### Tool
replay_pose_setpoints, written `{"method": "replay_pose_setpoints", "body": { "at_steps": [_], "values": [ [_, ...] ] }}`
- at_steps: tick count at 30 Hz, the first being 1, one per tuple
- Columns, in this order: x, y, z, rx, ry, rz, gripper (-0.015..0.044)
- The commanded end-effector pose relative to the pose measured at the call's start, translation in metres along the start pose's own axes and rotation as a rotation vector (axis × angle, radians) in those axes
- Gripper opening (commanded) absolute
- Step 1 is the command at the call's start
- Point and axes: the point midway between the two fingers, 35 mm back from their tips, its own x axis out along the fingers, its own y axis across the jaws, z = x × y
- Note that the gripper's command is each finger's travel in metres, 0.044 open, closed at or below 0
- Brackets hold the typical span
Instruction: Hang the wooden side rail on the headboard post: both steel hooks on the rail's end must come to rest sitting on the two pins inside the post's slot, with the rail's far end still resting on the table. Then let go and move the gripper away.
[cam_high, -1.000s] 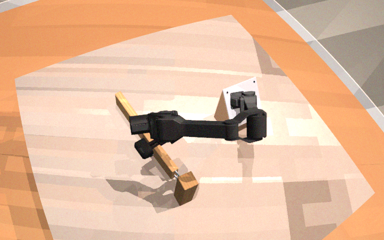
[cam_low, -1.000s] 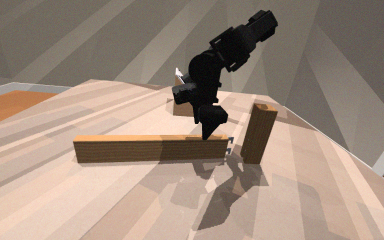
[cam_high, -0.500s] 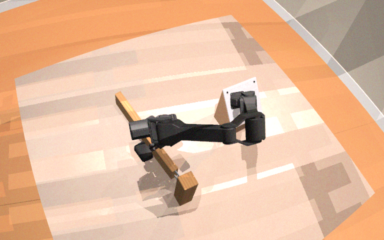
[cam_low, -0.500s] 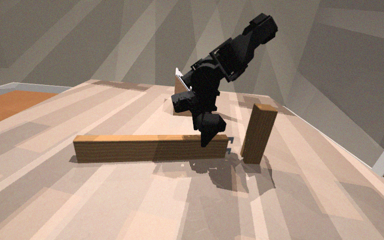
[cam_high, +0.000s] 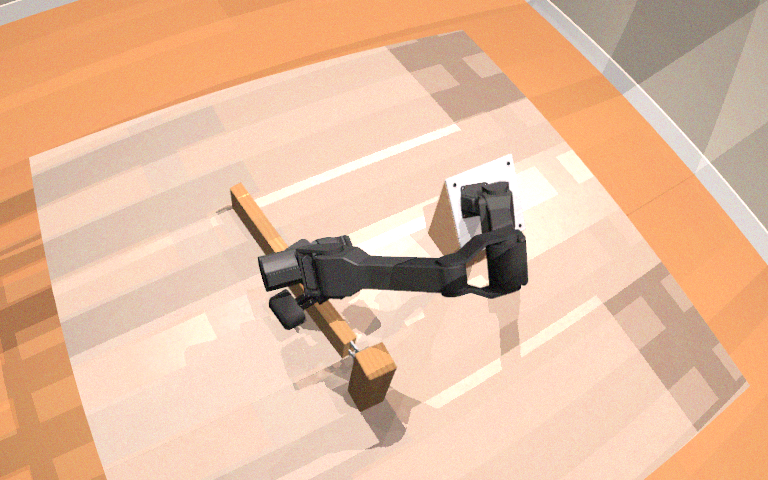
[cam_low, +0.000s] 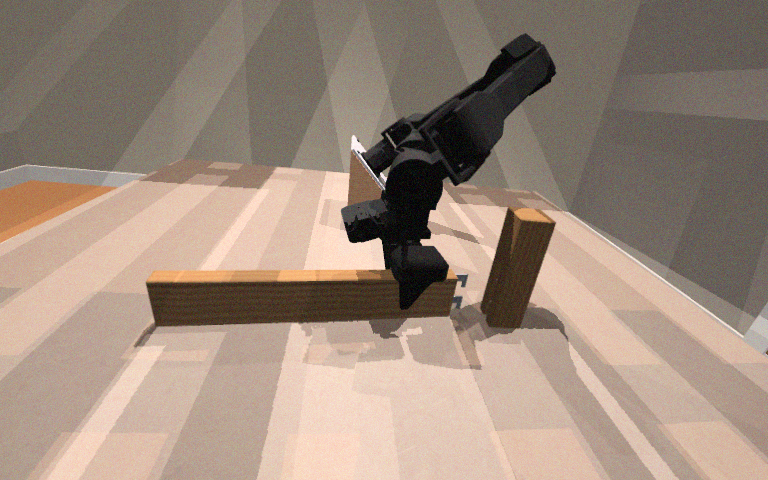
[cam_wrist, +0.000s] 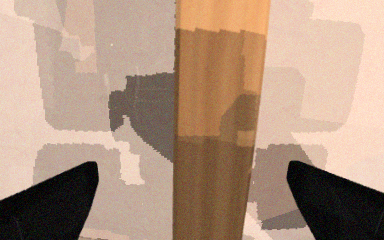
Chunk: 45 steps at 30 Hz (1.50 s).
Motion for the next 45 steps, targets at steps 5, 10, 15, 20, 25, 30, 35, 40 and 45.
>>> {"method": "replay_pose_setpoints", "body": {
  "at_steps": [5, 10, 15, 20, 25, 30, 35, 40, 45],
  "values": [
    [0.015, -0.003, 0.0, 0.01, 0.006, -0.004, 0.044],
    [0.022, -0.004, -0.001, 0.01, 0.008, -0.004, 0.044],
    [0.026, -0.004, -0.001, 0.01, 0.008, -0.004, 0.044],
    [0.026, -0.004, -0.001, 0.01, 0.008, -0.004, 0.0309],
    [0.026, -0.004, -0.001, 0.01, 0.008, -0.004, 0.0177],
    [0.026, -0.004, -0.001, 0.01, 0.008, -0.004, 0.0085],
    [0.026, -0.004, -0.001, 0.01, 0.008, -0.004, 0.0013],
    [0.026, -0.004, -0.001, 0.01, 0.008, -0.004, 0.0],
    [0.026, -0.004, -0.001, 0.025, 0.008, -0.004, 0.0]
  ]
}}
